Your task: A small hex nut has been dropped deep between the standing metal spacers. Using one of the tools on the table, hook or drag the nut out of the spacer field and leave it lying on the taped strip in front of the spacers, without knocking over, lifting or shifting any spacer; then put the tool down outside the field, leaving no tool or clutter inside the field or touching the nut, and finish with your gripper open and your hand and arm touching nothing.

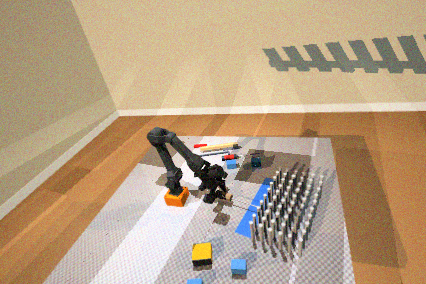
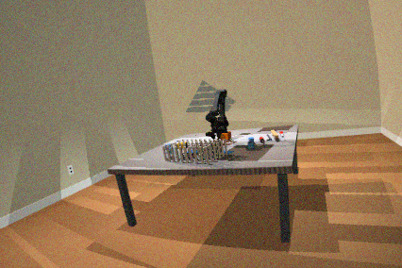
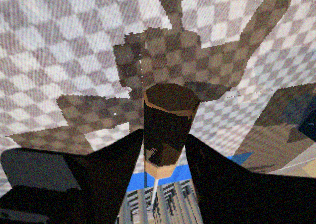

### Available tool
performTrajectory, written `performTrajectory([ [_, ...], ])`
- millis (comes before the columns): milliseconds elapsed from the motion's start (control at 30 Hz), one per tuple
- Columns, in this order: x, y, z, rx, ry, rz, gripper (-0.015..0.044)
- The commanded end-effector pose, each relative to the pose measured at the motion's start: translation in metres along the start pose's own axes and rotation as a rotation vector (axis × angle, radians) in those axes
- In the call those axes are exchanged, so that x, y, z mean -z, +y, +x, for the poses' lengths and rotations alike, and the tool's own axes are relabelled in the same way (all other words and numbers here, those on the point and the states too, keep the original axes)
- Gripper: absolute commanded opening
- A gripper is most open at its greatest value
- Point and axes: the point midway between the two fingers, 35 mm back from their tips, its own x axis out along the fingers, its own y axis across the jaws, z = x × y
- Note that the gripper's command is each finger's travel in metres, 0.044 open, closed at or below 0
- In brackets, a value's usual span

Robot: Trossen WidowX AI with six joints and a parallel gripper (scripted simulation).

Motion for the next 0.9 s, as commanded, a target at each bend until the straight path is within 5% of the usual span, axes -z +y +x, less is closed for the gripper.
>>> performTrajectory([
  [0, 0.009, -0.002, -0.001, 0.004, 0.014, -0.009, 0.0],
  [867, 0.024, -0.004, 0.003, 0.005, 0.015, -0.011, 0.0],
])
